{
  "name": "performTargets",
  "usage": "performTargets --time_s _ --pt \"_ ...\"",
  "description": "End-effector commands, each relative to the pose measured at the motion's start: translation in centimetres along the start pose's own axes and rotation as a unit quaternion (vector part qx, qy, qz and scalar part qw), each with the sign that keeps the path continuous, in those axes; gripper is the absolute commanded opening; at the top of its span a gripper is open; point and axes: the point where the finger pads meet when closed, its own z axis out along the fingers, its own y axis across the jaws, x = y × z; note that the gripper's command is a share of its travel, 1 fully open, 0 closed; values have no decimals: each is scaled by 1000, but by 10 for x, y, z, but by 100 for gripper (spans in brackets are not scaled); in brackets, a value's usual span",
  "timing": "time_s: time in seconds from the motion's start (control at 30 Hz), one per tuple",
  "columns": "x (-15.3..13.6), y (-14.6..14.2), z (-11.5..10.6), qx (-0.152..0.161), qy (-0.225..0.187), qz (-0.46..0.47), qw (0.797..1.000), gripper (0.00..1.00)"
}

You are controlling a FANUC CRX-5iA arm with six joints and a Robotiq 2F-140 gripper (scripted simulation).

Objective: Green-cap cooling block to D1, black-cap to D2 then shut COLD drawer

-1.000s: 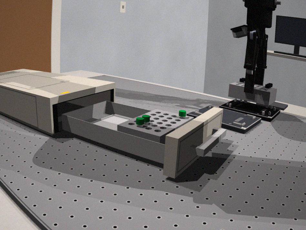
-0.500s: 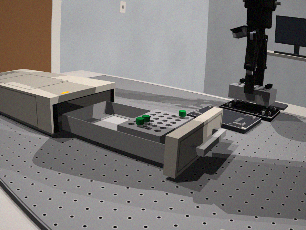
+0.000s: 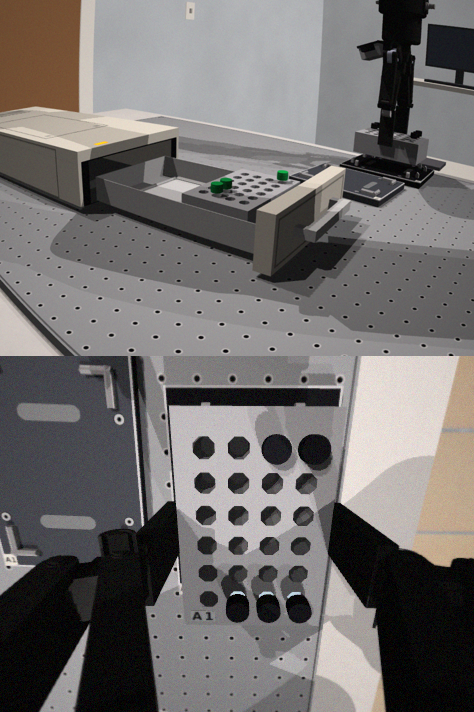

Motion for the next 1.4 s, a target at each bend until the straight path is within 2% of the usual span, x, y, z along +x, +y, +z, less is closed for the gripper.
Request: performTargets --time_s 0.0,1.37 --pt "0 1 -1 -1 0 0 1000 10" --pt "0 1 5 -1 0 0 1000 10"
